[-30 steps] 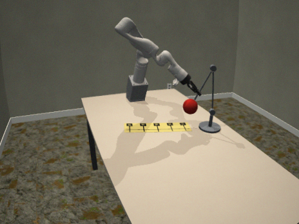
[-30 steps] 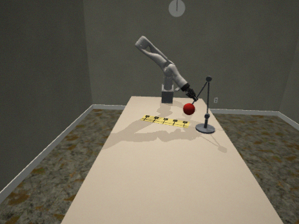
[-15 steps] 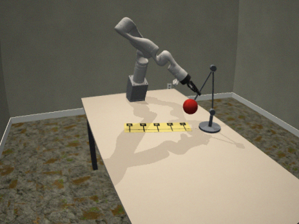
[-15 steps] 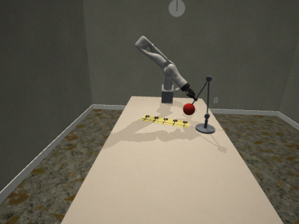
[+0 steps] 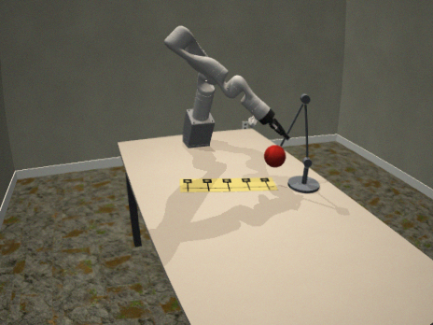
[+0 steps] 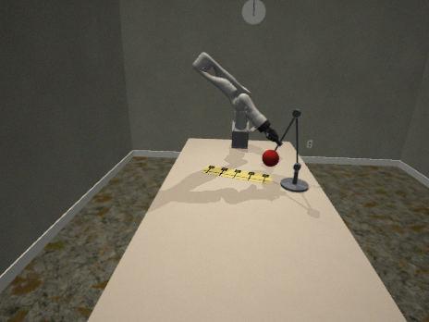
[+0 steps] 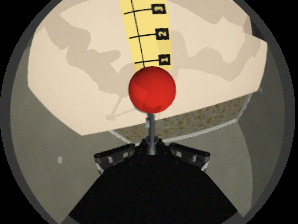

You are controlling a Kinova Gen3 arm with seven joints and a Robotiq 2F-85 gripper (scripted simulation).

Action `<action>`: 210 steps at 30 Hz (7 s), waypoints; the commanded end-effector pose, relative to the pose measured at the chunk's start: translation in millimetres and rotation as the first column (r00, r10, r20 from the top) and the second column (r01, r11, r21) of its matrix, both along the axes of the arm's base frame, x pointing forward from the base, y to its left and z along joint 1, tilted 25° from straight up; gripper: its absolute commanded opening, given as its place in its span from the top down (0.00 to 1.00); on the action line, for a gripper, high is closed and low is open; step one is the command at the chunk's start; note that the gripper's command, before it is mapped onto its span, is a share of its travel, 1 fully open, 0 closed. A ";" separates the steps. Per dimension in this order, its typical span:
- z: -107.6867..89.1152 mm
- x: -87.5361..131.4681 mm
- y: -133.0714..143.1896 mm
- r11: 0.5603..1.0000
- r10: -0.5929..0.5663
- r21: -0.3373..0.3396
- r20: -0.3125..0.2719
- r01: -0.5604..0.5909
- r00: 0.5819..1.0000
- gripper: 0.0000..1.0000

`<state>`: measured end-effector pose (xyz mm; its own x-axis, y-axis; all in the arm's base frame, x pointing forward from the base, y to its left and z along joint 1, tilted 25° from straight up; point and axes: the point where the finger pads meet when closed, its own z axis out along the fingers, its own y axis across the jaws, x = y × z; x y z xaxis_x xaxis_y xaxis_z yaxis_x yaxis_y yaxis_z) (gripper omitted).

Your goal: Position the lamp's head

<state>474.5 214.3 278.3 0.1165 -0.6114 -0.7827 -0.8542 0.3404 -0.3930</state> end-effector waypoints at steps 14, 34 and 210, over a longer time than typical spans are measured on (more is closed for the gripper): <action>-16.8 12.0 -29.0 0.998 0.049 -0.026 -0.004 -0.049 0.999 1.00; -28.5 21.3 -46.4 0.995 0.088 -0.044 -0.005 -0.088 0.996 1.00; 37.5 -41.5 -140.7 0.988 0.152 -0.033 -0.012 -0.152 0.988 0.00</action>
<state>433.2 73.3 315.5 0.2021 -0.6126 -0.7641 -0.8988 0.1938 -0.3931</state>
